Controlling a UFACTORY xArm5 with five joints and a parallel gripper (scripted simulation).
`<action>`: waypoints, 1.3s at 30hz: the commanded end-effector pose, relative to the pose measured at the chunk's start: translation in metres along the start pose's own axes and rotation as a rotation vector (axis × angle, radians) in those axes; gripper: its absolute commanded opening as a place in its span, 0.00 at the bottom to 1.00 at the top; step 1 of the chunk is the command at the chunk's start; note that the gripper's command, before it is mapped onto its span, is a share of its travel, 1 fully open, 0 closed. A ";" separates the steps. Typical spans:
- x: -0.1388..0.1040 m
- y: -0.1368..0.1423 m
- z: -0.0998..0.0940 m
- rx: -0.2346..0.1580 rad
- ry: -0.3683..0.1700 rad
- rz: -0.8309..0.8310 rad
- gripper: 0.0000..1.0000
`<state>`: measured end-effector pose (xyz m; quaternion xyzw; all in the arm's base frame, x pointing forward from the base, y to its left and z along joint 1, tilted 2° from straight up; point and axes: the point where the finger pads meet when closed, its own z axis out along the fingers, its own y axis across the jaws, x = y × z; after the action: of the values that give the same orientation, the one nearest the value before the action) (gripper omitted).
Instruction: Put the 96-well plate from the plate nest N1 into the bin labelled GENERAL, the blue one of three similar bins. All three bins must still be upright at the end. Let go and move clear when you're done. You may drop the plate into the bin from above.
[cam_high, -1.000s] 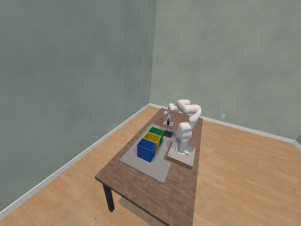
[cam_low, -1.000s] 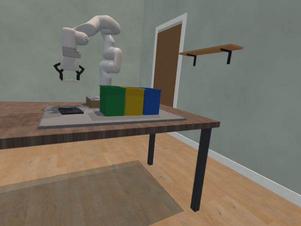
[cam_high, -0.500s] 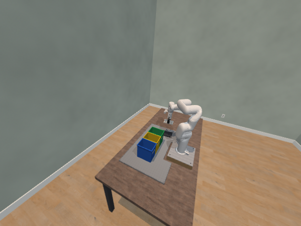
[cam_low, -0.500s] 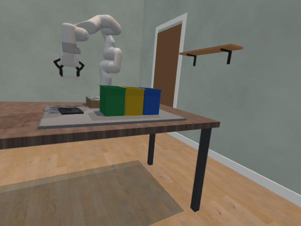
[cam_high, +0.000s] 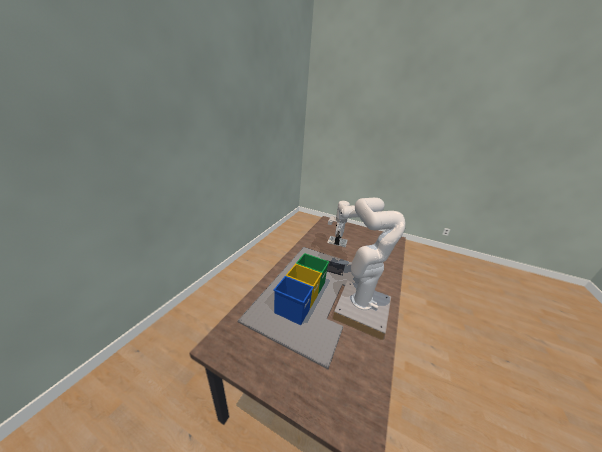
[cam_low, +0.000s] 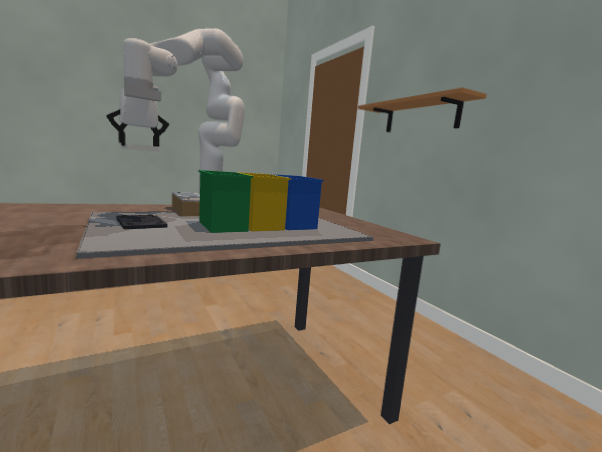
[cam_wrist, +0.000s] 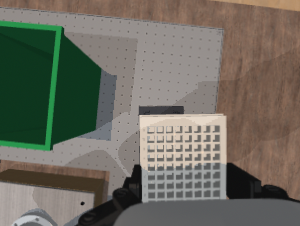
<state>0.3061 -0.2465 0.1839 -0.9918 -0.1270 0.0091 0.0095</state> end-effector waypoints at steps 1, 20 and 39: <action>0.000 0.001 -0.001 -0.002 0.002 0.000 0.00; 0.009 -0.028 -0.001 -0.003 0.001 0.116 0.00; 0.024 -0.083 0.000 -0.006 0.000 0.116 0.00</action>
<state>0.3075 -0.1685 0.1841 -0.9975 -0.0693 0.0110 0.0071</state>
